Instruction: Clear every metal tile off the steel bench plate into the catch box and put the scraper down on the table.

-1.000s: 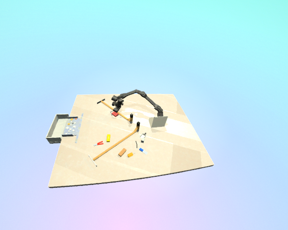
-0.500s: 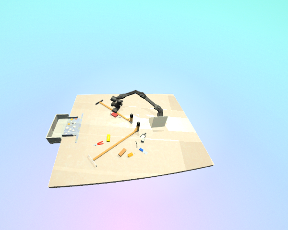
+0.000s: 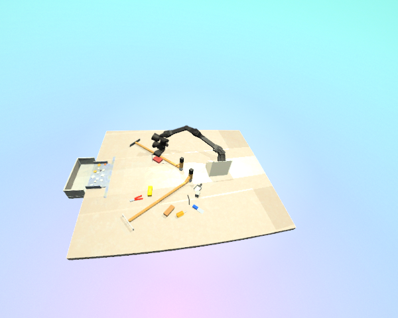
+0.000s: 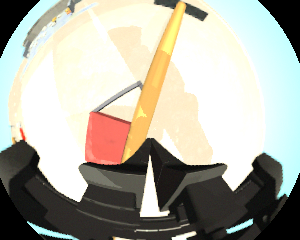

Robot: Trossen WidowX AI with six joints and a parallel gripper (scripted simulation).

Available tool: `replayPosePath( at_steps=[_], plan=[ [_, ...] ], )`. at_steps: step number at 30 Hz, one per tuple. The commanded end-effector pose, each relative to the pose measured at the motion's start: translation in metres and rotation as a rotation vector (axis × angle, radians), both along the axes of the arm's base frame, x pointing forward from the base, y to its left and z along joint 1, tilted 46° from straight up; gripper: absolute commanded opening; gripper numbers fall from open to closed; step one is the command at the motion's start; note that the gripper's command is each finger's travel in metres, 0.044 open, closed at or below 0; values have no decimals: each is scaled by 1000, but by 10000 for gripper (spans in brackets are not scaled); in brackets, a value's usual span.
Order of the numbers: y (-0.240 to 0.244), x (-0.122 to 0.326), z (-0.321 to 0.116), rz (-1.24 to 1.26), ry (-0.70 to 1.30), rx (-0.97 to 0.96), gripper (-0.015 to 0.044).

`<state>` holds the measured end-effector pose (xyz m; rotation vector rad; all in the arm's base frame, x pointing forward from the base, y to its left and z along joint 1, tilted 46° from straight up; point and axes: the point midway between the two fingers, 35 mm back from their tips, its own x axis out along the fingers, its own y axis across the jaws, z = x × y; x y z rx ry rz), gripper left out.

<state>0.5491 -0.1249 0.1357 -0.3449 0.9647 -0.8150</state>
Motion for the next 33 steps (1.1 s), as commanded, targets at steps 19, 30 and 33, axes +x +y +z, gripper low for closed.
replayPosePath(
  at_steps=[19,30,33],
  plan=[
    [42,-6,37,1,-23,1,0],
    [55,-14,60,44,-34,-20,0],
    [60,-18,69,64,-39,-30,0]
  ],
)
